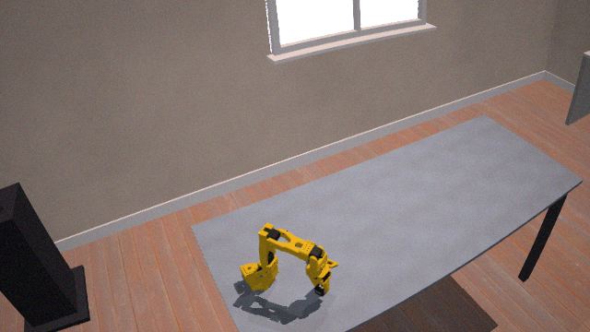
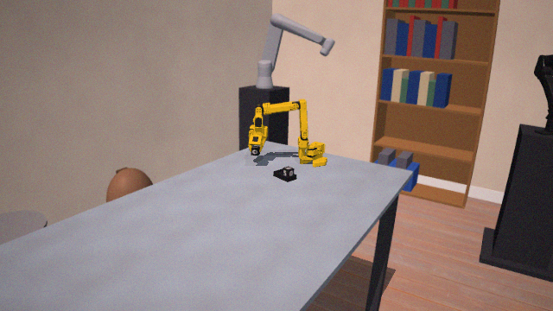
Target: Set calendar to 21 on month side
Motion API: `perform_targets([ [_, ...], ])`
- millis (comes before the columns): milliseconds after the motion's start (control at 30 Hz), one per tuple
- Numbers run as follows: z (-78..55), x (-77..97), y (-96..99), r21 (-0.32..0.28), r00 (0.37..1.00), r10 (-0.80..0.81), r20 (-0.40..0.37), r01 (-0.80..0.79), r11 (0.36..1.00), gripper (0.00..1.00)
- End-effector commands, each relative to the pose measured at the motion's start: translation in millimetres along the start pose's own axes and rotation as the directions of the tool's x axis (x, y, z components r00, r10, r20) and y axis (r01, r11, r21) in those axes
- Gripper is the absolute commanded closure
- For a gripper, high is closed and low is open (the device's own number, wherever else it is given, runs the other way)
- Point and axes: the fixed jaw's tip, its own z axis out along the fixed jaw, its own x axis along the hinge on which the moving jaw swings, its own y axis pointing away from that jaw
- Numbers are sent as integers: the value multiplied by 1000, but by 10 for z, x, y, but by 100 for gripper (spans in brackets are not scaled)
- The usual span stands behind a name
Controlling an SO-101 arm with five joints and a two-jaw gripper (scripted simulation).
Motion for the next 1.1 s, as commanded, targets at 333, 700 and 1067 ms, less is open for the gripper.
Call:
perform_targets([
  [333,16,8,-30,24,1000,-3,5,3,1000,100],
  [700,74,8,-31,24,1000,-3,5,3,1000,100],
  [1067,102,8,-31,24,1000,-3,5,3,1000,100],
])
